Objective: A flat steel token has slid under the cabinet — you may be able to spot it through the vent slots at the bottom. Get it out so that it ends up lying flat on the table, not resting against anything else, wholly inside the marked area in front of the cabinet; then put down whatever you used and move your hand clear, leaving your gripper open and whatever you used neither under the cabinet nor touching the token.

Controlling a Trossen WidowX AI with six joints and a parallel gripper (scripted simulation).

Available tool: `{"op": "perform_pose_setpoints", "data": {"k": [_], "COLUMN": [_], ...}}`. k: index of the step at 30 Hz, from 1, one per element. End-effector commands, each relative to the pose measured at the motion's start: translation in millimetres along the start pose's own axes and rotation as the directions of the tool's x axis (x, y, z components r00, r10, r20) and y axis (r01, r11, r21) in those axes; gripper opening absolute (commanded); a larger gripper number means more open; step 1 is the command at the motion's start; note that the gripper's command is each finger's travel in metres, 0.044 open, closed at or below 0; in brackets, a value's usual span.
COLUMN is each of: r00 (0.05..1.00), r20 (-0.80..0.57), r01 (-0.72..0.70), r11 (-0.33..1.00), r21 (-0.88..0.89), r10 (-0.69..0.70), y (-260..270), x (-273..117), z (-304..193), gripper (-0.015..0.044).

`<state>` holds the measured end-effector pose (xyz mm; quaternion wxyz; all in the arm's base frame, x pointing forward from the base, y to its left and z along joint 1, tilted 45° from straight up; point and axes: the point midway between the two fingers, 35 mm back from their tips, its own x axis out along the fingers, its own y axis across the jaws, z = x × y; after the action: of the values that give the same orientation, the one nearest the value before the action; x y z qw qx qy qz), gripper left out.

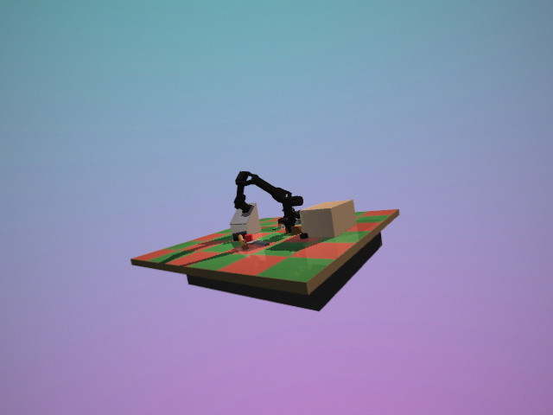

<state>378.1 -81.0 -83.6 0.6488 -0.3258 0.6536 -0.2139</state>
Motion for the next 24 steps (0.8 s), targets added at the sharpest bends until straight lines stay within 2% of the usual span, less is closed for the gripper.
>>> {"op": "perform_pose_setpoints", "data": {"k": [1, 24], "r00": [1.0, 1.0], "r20": [-0.006, -0.007], "r01": [-0.001, -0.001], "r11": [1.0, 1.0], "r21": [-0.009, -0.01], "r10": [0.001, 0.001], "y": [1, -1], "x": [1, 1], "z": [-8, -30], "gripper": [0.0, 0.0]}}
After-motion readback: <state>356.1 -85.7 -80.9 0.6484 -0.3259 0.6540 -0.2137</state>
